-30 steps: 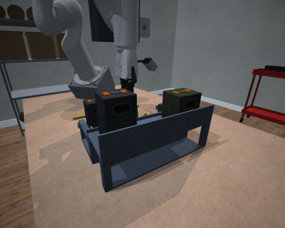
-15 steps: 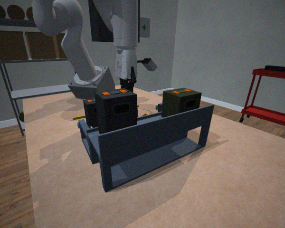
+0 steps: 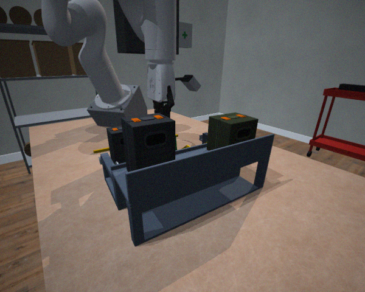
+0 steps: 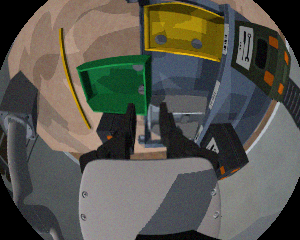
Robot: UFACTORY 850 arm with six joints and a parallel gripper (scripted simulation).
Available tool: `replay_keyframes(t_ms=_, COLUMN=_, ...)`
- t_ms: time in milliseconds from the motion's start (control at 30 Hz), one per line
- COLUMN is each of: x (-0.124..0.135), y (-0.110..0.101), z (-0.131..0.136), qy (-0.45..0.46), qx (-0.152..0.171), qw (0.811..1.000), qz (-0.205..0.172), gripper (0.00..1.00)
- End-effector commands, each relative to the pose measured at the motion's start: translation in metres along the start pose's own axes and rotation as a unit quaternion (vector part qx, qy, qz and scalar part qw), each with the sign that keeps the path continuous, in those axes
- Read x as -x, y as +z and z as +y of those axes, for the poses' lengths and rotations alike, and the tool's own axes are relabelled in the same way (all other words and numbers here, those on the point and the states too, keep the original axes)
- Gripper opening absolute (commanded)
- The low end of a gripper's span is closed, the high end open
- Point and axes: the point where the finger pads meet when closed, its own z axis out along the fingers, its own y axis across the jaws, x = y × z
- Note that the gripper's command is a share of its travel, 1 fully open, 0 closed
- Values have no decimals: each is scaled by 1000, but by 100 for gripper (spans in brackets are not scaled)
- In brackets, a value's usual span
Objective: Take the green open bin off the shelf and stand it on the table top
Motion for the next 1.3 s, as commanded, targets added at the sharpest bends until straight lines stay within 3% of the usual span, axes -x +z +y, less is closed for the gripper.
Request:
replay_keyframes(t_ms=0, x=0, y=0, z=-1, qy=0, qx=1, qw=1000, qz=0, gripper=33)
replay_keyframes(t_ms=433, x=0, y=0, z=-1, qy=0, qx=1, qw=1000, qz=0, gripper=33)
replay_keyframes(t_ms=1267, x=0, y=20, z=-2, qy=0, qx=1, qw=1000, qz=0, gripper=33)
